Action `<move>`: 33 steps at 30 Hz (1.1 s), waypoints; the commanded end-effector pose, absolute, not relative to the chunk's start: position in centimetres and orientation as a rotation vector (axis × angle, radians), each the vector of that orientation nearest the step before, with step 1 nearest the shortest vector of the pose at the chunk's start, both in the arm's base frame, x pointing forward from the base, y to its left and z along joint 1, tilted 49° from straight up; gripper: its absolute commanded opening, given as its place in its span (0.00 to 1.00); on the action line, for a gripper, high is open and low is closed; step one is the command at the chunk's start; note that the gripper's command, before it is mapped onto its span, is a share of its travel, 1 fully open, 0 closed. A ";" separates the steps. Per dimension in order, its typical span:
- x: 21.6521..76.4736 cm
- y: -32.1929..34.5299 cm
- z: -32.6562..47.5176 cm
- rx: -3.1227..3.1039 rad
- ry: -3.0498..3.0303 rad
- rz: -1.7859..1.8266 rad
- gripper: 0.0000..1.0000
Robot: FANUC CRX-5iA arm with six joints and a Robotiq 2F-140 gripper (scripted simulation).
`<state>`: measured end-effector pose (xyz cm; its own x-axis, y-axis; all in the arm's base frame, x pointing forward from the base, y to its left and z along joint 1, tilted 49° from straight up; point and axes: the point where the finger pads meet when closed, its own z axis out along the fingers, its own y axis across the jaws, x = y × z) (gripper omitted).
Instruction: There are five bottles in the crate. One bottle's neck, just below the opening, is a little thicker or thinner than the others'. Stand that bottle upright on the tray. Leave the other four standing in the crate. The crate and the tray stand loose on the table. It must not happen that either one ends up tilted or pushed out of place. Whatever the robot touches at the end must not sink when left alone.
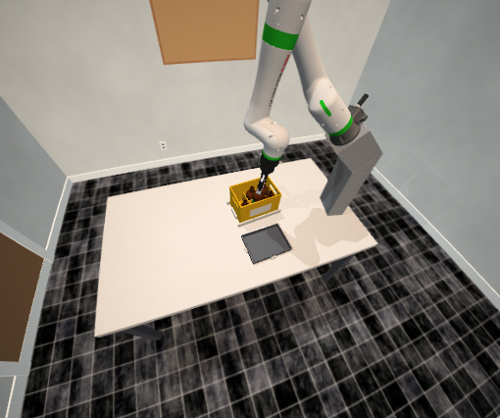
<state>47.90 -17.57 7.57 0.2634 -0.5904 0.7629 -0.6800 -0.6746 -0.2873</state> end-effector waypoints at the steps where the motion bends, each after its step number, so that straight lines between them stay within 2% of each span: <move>1: 47.8 -17.6 7.6 2.617 -1.213 1.313 0.10; 33: 47.4 -17.4 8.0 2.617 -1.213 1.313 0.10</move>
<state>47.50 -17.40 7.88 0.2706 -0.5934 0.7581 -0.6931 -0.6666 -0.2743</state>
